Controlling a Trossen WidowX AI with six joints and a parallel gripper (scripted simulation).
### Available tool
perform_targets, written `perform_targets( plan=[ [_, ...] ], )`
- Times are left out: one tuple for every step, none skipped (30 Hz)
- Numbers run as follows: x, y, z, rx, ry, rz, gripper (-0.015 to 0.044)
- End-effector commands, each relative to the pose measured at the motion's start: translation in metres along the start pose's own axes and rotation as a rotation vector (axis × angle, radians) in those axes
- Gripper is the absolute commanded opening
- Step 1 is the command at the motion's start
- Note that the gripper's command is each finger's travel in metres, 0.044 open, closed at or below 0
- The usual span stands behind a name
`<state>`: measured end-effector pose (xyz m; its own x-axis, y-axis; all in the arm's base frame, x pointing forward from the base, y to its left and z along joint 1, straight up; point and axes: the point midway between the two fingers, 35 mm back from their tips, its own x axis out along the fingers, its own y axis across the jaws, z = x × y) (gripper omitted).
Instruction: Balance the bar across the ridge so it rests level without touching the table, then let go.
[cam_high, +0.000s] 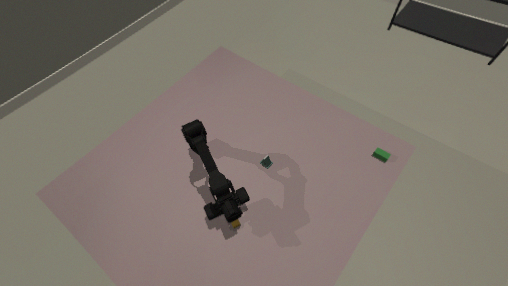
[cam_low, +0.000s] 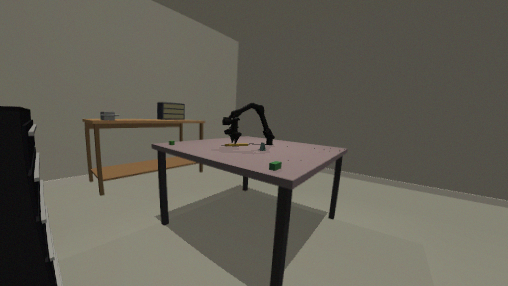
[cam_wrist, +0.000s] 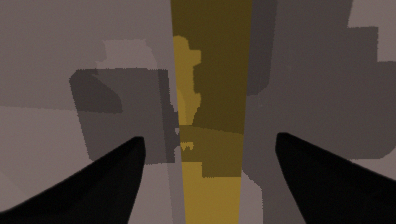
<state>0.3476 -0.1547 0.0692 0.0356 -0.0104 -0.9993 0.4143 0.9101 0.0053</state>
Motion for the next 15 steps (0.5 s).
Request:
perform_targets(
  plan=[
    [0.007, -0.001, -0.001, -0.003, 0.004, -0.005, 0.0315],
    [0.009, -0.001, -0.001, -0.003, 0.004, -0.005, 0.0315],
    [0.011, -0.001, -0.001, -0.003, 0.004, -0.005, 0.0315],
    [0.012, -0.001, -0.001, -0.003, 0.004, -0.005, 0.0315],
    [0.014, -0.001, -0.001, -0.003, 0.004, -0.005, 0.0315],
    [0.016, -0.001, -0.001, -0.003, 0.004, -0.005, 0.0315],
    [0.017, -0.001, -0.001, -0.003, 0.004, -0.005, 0.0315],
    [0.018, -0.001, -0.001, -0.003, 0.004, -0.005, 0.0315],
    [0.018, -0.001, -0.001, -0.003, 0.004, -0.005, 0.0315],
    [0.018, -0.001, -0.001, -0.003, 0.004, -0.005, 0.0315],
    [0.018, -0.001, -0.001, -0.003, 0.004, -0.005, 0.0315],
    [0.018, -0.001, -0.001, -0.003, 0.004, -0.005, 0.0315],
    [0.018, -0.001, -0.001, -0.003, 0.004, -0.005, 0.0315],
    [0.018, -0.001, -0.001, -0.003, 0.004, -0.005, 0.0315],
    [0.018, -0.001, -0.001, -0.003, 0.004, -0.005, 0.0315]
  ],
)
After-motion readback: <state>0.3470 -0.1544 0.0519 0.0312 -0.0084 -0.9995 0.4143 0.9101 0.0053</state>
